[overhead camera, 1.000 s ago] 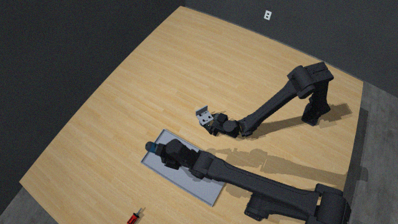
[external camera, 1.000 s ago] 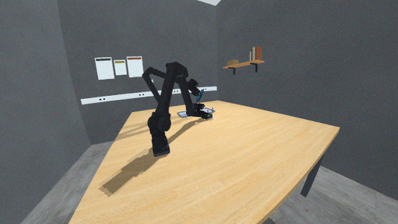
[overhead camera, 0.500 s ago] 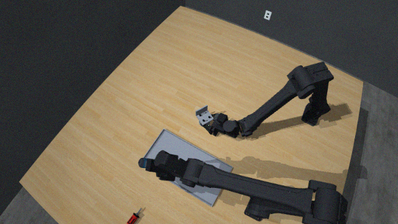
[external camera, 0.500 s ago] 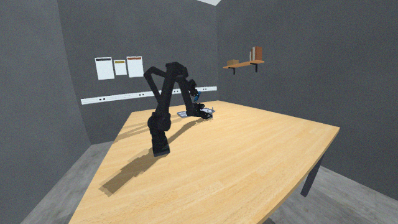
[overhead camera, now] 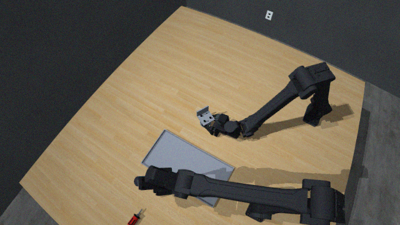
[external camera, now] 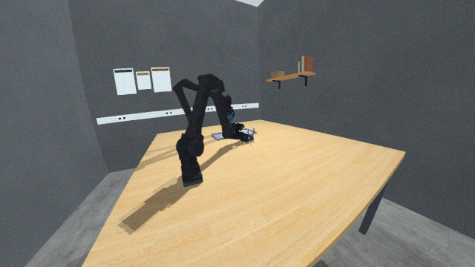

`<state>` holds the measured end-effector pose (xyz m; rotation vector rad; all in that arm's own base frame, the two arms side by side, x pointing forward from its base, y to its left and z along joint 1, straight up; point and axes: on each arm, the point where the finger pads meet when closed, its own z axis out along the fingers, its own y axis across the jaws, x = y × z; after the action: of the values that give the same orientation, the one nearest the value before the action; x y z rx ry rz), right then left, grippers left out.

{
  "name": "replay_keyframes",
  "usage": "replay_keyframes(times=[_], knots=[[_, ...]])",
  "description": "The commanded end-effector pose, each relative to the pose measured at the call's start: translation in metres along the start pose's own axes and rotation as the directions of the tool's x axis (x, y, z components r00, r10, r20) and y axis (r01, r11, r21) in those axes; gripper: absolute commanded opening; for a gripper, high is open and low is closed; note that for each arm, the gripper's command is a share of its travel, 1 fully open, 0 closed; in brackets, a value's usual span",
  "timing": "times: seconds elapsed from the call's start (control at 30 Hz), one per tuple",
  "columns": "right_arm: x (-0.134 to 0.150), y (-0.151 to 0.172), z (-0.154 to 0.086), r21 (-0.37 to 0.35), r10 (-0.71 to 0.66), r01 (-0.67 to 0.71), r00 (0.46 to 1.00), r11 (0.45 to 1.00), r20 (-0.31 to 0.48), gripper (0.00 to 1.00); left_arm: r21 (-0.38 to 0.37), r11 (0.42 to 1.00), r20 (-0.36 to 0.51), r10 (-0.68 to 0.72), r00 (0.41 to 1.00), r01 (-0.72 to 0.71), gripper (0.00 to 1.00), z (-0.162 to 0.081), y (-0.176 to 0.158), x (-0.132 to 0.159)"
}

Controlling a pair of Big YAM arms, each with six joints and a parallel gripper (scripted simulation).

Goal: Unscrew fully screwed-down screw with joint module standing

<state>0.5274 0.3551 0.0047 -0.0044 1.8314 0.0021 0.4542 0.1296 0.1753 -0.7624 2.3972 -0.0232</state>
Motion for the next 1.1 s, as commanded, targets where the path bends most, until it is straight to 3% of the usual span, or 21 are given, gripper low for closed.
replay_keyframes(times=[0.0,0.13,0.43,0.6,0.67,1.0,1.07], knots=[[-0.002,0.008,0.009,-0.004,0.011,-0.011,1.0,1.0,0.009,0.59,0.048,0.999,0.088,-0.008,0.996,0.004,0.42,-0.03,-0.027,-0.045],[-0.002,0.008,0.009,-0.004,0.011,-0.011,1.0,1.0,0.009,0.59,-0.003,0.998,0.043,-0.062,0.997,0.062,0.42,-0.017,0.001,-0.045],[-0.002,0.008,0.009,-0.004,0.011,-0.011,1.0,1.0,0.009,0.59,-0.09,0.981,-0.023,-0.175,0.984,0.173,0.42,-0.015,0.048,-0.049],[-0.002,0.008,0.009,-0.004,0.011,-0.011,1.0,1.0,0.009,0.59,-0.065,0.986,-0.003,-0.155,0.988,0.155,0.42,-0.027,0.034,-0.052],[-0.002,0.008,0.009,-0.004,0.011,-0.011,1.0,1.0,0.009,0.59,-0.107,0.974,-0.035,-0.202,0.979,0.198,0.42,-0.016,0.057,-0.049],[-0.002,0.008,0.009,-0.004,0.011,-0.011,1.0,1.0,0.009,0.59,-0.207,0.927,-0.094,-0.338,0.936,0.314,0.42,-0.02,0.109,-0.047],[-0.002,0.008,0.009,-0.004,0.011,-0.011,1.0,1.0,0.009,0.59,-0.194,0.933,-0.087,-0.325,0.942,0.304,0.42,-0.024,0.101,-0.048]])
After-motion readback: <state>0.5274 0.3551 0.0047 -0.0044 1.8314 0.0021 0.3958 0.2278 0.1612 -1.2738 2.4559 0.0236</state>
